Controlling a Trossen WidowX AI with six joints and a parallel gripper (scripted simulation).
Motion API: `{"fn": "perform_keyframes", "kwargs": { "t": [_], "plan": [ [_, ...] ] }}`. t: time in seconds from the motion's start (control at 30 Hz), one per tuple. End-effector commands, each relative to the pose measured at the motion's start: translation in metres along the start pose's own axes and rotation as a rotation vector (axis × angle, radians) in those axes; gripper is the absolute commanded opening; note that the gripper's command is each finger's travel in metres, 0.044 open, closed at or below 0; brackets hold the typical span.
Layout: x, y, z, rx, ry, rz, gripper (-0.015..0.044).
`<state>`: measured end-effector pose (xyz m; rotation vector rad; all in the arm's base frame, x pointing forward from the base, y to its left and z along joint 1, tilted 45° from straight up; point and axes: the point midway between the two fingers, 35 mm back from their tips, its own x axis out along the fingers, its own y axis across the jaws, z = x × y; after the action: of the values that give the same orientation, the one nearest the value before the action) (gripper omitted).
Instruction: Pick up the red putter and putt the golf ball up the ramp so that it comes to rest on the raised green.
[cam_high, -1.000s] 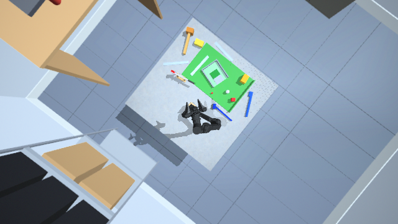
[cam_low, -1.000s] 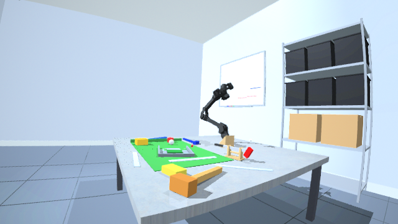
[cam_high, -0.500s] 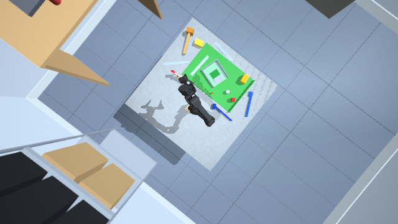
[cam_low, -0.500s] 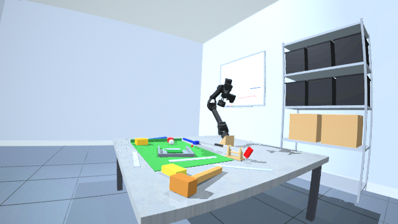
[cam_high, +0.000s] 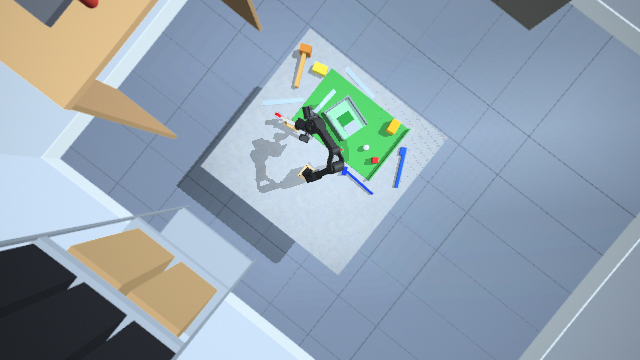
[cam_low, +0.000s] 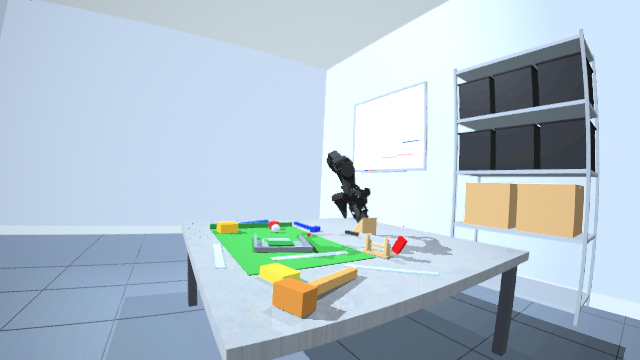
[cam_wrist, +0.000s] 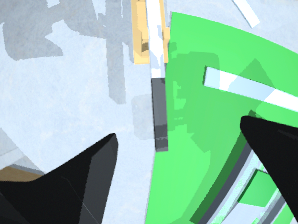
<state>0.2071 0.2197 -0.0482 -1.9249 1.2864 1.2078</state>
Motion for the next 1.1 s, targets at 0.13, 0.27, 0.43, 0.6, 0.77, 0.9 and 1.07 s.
{"fn": "perform_keyframes", "kwargs": {
  "t": [0.13,0.27,0.43,0.6,0.77,0.9,1.07],
  "plan": [
    [0.023,0.009,-0.005,0.102,0.008,0.103,0.0440],
    [0.039,0.009,-0.009,0.102,0.009,0.103,0.0440],
    [0.047,0.008,-0.011,0.102,0.009,0.103,0.0440],
    [0.058,0.010,-0.014,0.102,0.009,0.103,0.0440],
    [0.069,0.011,-0.017,0.102,0.010,0.103,0.0440],
    [0.071,0.012,-0.017,0.102,0.010,0.103,0.0440],
    [0.077,0.012,-0.019,0.103,0.010,0.103,0.0440]
  ]
}}
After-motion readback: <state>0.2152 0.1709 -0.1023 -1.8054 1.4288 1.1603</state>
